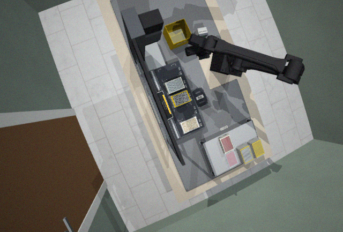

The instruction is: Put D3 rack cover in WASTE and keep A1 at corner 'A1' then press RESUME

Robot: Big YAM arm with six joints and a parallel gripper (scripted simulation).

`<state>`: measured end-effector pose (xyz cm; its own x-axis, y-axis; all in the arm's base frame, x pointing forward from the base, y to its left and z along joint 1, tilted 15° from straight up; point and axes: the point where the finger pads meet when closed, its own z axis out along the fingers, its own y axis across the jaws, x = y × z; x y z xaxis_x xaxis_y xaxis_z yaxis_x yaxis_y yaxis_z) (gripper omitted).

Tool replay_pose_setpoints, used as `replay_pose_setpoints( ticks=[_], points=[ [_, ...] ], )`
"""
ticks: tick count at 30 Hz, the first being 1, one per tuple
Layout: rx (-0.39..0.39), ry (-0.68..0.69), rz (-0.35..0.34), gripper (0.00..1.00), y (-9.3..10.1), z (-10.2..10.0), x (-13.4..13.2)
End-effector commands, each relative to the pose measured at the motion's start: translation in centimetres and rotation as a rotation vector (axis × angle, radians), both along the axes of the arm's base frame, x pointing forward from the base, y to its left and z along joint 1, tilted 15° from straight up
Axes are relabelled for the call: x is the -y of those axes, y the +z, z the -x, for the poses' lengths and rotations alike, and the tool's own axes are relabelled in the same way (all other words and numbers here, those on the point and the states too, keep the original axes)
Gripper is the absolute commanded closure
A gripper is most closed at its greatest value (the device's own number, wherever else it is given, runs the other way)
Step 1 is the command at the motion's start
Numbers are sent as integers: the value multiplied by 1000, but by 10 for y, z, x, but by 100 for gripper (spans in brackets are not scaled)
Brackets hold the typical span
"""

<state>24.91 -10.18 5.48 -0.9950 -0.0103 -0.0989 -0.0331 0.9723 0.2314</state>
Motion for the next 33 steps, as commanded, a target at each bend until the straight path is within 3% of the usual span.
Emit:
replay_pose_setpoints(
  ticks=[1, 20, 33],
  points=[
    [61, 17, 29, 100, 13, -25, 15],
    [61, 17, 29, 100, 13, -25, 15],
    [57, 7, 39, 100, 1, -31, 75]
  ],
)
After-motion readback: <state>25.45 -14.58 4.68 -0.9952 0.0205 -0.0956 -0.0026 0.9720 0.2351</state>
